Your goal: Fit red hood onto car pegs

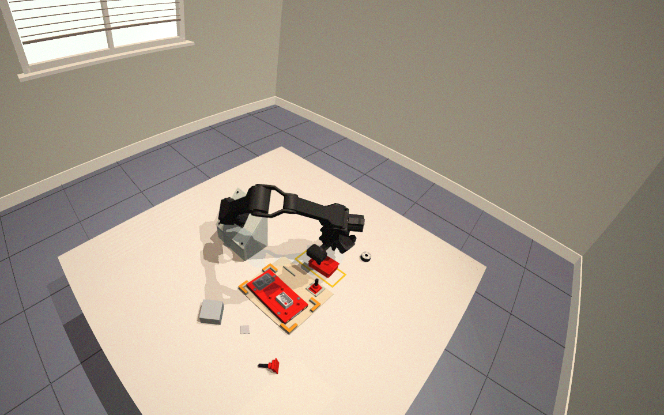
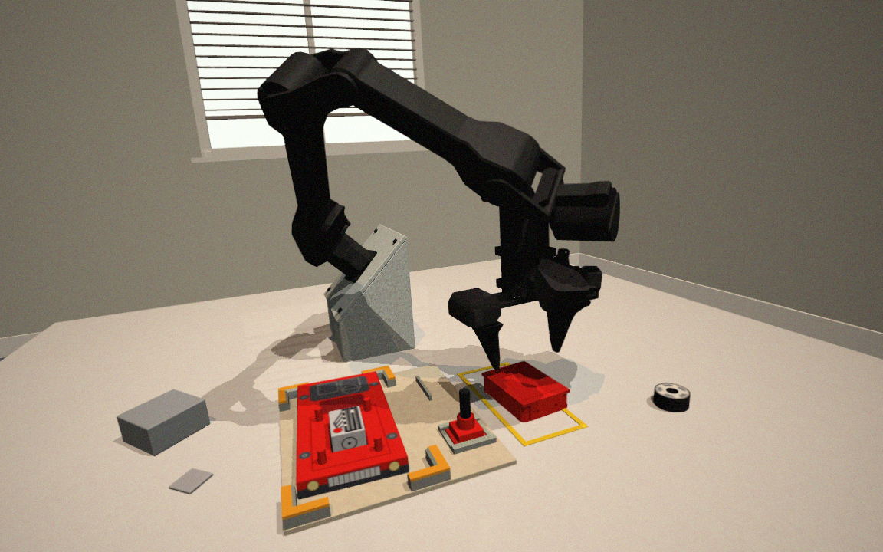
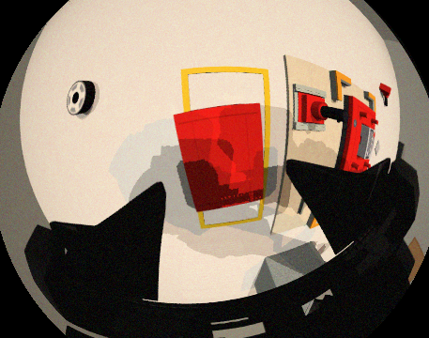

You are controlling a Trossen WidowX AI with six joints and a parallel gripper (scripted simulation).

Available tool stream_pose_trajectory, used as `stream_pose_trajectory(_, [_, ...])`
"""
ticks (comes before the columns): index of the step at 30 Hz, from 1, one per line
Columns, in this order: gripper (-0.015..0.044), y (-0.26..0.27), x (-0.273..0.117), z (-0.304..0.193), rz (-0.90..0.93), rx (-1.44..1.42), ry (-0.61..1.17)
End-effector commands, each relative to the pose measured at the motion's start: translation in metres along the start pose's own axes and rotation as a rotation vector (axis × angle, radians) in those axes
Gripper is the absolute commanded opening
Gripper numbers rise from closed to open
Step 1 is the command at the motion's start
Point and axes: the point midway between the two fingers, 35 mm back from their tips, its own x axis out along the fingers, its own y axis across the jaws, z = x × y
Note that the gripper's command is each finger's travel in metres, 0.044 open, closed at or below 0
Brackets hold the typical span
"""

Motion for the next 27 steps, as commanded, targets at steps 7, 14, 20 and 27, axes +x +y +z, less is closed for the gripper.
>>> stream_pose_trajectory(7, [0.044, -0.002, 0.013, -0.003, -0.008, -0.009, 0.006])
stream_pose_trajectory(14, [0.044, -0.002, 0.02, -0.003, -0.009, -0.009, 0.006])
stream_pose_trajectory(20, [0.044, -0.003, 0.025, -0.003, -0.01, -0.009, 0.006])
stream_pose_trajectory(27, [0.044, -0.003, 0.027, -0.003, -0.01, -0.009, 0.006])
